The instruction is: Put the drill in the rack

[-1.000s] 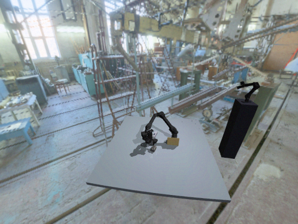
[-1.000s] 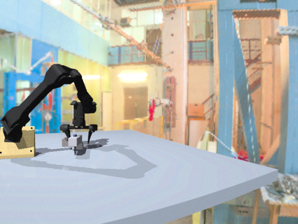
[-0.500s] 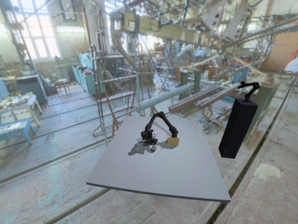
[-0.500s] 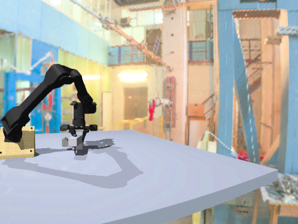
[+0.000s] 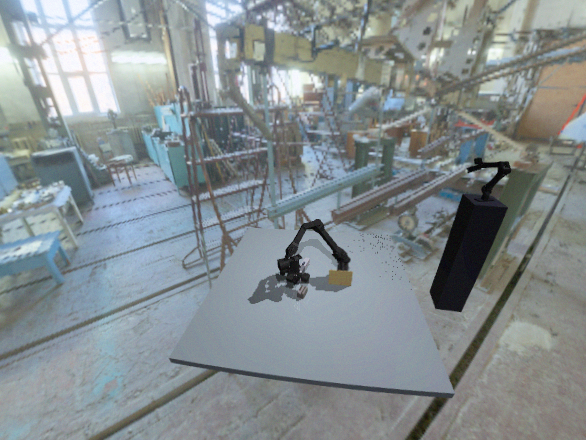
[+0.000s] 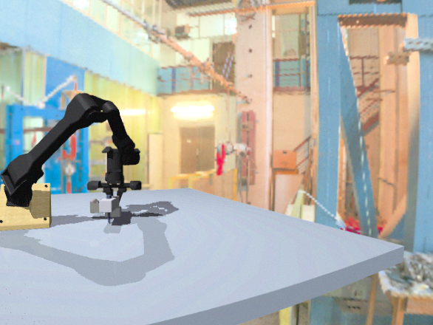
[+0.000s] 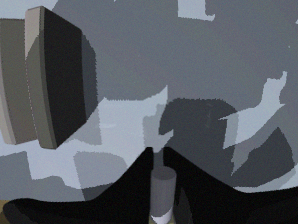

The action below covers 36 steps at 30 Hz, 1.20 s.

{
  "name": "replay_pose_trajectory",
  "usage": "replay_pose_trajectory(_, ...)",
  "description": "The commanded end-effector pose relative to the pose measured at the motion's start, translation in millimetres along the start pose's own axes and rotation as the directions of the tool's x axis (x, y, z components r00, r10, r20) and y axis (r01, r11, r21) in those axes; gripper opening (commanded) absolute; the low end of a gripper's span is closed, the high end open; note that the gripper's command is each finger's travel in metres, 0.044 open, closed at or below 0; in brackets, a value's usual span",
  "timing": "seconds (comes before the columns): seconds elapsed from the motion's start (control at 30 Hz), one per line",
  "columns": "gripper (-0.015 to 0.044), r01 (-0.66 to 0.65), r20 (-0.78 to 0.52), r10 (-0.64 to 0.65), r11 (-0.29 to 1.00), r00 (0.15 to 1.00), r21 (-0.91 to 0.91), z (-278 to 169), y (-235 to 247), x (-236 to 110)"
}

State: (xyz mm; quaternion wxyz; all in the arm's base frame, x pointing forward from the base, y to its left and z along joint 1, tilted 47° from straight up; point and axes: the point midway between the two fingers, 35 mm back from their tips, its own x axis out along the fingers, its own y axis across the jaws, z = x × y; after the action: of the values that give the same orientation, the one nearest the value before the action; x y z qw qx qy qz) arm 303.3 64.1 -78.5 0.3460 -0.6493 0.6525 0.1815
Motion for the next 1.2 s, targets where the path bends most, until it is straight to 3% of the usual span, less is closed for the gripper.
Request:
replay_pose_trajectory(0.0, 0.0, 0.004, 0.0, -0.004, 1.0, 1.0, 0.001, 5, 0, 0)
replay_pose_trajectory(0.87, 0.0, 0.004, 0.003, -0.004, 1.0, 1.0, 0.002, 43, 0, 1)
replay_pose_trajectory(1.17, 0.0236, 0.004, -0.001, -0.004, 1.0, 1.0, 0.002, 36, -1, 2)
